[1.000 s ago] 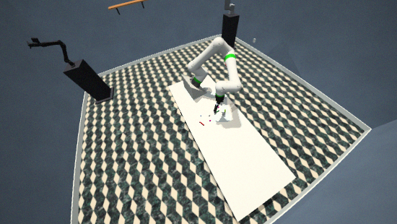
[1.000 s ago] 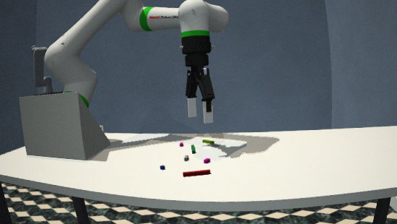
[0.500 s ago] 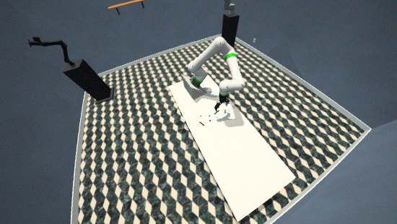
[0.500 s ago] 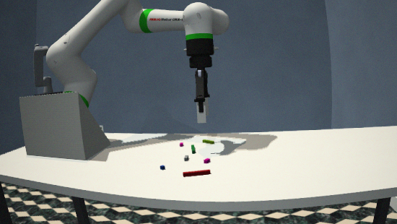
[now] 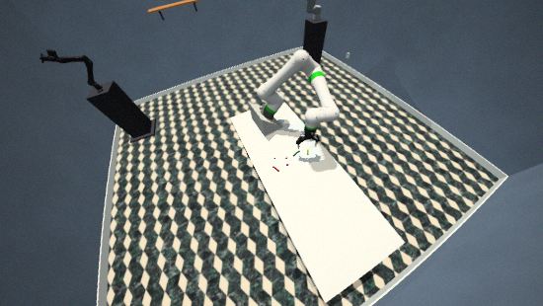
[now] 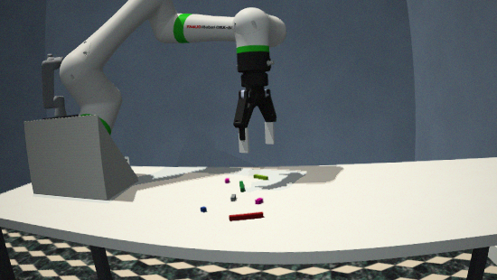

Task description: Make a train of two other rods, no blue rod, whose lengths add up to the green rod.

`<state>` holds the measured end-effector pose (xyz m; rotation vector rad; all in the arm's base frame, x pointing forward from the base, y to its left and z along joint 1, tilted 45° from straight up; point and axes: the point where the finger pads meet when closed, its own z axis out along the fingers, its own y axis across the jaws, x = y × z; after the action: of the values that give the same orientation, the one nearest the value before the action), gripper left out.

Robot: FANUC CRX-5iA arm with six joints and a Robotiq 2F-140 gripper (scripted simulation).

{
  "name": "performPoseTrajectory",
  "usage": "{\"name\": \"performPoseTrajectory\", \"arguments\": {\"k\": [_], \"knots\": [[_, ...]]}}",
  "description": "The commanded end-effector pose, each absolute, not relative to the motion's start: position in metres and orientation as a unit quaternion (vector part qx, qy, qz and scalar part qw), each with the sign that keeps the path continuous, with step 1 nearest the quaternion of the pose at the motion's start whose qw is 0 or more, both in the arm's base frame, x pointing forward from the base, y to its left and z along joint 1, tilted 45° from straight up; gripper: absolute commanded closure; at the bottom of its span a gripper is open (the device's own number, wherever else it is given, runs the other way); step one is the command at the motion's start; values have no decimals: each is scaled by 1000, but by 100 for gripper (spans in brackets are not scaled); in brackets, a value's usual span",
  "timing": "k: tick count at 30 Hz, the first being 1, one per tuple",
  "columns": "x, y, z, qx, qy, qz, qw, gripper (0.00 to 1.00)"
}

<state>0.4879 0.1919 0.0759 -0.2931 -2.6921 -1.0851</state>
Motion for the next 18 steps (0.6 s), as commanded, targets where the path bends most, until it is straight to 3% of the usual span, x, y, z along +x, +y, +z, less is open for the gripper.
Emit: {"name": "performPoseTrajectory", "arguments": {"k": [1, 10, 11, 18], "knots": [[487, 202, 84, -169, -908, -356, 140, 0], [486, 210, 91, -217, -898, -349, 159, 0], [486, 210, 91, -217, -898, -349, 159, 85], [486, 210, 91, -217, -898, -349, 159, 85]]}}
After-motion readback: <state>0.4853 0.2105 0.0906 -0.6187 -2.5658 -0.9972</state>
